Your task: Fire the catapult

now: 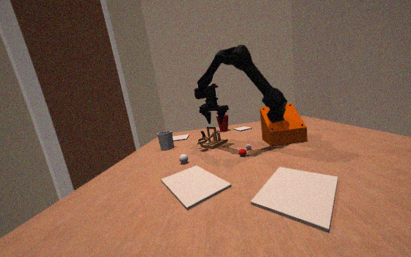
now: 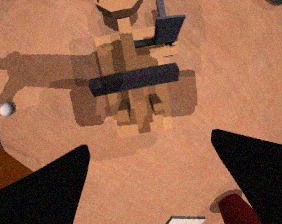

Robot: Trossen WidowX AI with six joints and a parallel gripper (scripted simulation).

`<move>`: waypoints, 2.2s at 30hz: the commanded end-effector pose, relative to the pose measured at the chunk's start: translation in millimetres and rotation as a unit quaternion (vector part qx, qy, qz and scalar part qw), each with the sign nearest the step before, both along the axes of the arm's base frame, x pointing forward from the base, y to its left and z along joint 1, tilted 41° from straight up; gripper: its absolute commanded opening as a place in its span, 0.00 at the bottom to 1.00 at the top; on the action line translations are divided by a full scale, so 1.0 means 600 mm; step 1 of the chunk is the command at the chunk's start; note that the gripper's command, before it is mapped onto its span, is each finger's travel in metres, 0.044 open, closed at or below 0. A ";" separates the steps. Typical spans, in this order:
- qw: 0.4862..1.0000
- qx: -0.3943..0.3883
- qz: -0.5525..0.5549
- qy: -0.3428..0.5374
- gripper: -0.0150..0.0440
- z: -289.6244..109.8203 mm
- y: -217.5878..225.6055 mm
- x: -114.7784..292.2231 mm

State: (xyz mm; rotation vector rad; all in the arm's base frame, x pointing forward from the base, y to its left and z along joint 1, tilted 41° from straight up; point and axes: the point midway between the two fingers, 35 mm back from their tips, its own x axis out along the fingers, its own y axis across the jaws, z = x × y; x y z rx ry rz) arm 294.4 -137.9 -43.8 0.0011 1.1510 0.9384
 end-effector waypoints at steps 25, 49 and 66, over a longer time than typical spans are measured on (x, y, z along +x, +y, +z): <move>0.891 0.040 -0.353 0.285 1.00 0.006 -0.005 -0.003; 0.630 0.070 -0.601 0.488 1.00 0.011 -0.008 -0.005; 0.376 0.084 -0.715 0.583 1.00 0.014 -0.010 -0.007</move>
